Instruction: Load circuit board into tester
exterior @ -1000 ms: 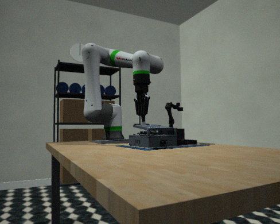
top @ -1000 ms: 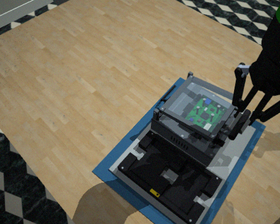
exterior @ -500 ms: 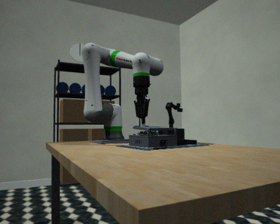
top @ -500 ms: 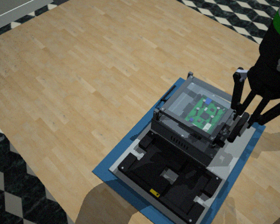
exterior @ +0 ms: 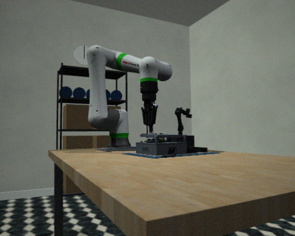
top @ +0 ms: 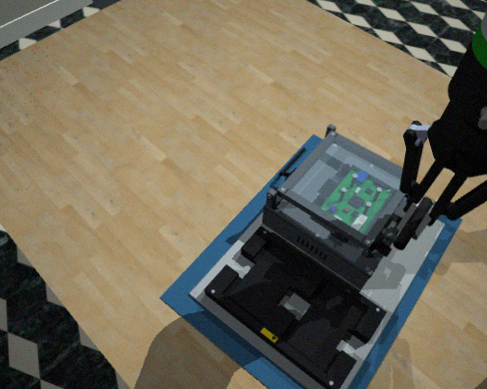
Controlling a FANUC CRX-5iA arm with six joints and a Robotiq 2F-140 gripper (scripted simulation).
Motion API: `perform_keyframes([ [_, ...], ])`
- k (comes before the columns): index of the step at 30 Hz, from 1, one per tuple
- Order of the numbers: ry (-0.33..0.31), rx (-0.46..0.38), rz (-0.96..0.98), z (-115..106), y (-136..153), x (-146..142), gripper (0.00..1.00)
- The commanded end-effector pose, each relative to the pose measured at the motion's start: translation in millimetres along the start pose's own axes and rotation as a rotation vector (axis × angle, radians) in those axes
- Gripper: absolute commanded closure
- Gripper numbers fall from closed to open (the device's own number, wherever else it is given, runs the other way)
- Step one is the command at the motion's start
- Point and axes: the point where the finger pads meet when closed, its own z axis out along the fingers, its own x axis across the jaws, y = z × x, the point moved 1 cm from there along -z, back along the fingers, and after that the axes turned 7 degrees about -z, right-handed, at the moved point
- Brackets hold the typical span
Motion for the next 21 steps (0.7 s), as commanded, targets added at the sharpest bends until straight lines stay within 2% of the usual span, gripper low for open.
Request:
perform_keyframes([
  [1, 0.0, 0.0, 0.0, 0.9, 0.0, 0.0, 1.0],
  [21, 0.0, 0.0, 0.0, 2.9, 0.0, 0.1, 1.0],
])
